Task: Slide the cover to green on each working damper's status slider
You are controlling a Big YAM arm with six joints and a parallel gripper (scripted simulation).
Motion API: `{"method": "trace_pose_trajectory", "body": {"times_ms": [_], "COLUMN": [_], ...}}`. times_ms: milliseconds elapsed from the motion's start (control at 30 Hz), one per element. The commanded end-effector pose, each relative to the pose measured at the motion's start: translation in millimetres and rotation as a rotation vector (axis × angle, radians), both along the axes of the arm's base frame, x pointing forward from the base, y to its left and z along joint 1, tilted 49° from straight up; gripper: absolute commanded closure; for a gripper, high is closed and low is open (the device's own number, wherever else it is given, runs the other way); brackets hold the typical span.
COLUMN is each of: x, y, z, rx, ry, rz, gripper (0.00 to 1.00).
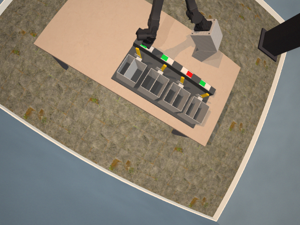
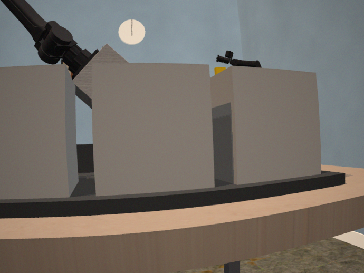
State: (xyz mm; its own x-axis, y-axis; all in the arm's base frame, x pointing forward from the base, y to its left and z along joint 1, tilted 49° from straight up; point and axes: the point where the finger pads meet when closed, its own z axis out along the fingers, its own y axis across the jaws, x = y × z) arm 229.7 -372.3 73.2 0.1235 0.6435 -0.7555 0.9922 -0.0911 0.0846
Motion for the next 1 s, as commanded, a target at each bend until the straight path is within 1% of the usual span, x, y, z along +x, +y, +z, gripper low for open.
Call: {"method": "trace_pose_trajectory", "body": {"times_ms": [0, 667, 833, 967], "x": [2.7, 2.5, 0.8, -4.4], "y": [5.5, 5.3, 3.1, -3.4], "z": [-11.7, -11.6, -10.5, -7.1], "rx": [0.016, 0.017, 0.019, 0.023], "ry": [0.007, 0.007, 0.011, 0.023], "rz": [0.01, 0.009, 0.006, -0.002], "gripper": [1.0, 1.0, 1.0, 1.0]}}
